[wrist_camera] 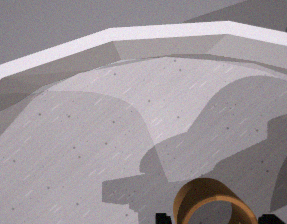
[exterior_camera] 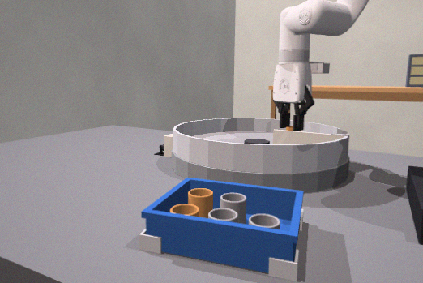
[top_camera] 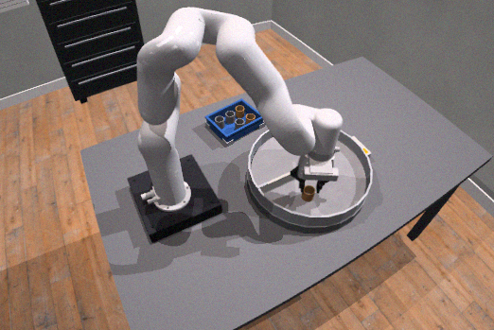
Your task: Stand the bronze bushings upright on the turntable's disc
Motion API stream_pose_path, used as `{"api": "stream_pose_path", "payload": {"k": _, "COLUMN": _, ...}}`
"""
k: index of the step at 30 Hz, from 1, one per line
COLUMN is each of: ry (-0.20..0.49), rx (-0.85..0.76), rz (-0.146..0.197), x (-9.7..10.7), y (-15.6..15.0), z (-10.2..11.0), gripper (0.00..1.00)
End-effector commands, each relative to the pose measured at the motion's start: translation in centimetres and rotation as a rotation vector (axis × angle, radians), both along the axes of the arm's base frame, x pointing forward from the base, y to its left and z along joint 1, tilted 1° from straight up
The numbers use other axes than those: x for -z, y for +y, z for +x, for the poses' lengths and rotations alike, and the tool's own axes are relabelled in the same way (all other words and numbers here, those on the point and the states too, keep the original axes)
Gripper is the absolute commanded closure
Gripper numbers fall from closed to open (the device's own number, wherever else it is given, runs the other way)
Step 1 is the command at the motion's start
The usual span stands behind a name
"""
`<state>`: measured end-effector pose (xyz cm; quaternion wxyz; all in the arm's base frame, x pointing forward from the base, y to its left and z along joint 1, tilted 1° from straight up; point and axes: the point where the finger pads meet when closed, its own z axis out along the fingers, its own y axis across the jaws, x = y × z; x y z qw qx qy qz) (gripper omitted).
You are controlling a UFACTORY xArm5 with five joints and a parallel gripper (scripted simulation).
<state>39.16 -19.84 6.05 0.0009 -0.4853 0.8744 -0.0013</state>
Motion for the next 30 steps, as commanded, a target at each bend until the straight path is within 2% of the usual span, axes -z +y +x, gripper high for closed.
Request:
{"api": "stream_pose_path", "payload": {"k": 1, "ry": -0.003, "rx": 0.000, "rz": -0.002, "x": -0.12, "y": -0.06, "z": 0.11, "gripper": 0.51}}
{"api": "stream_pose_path", "payload": {"k": 25, "ry": -0.003, "rx": 0.000, "rz": -0.002, "x": -0.13, "y": -0.06, "z": 0.11, "gripper": 0.51}}
{"api": "stream_pose_path", "payload": {"k": 30, "ry": -0.003, "rx": 0.000, "rz": -0.002, "x": -0.66, "y": -0.06, "z": 0.10, "gripper": 0.51}}
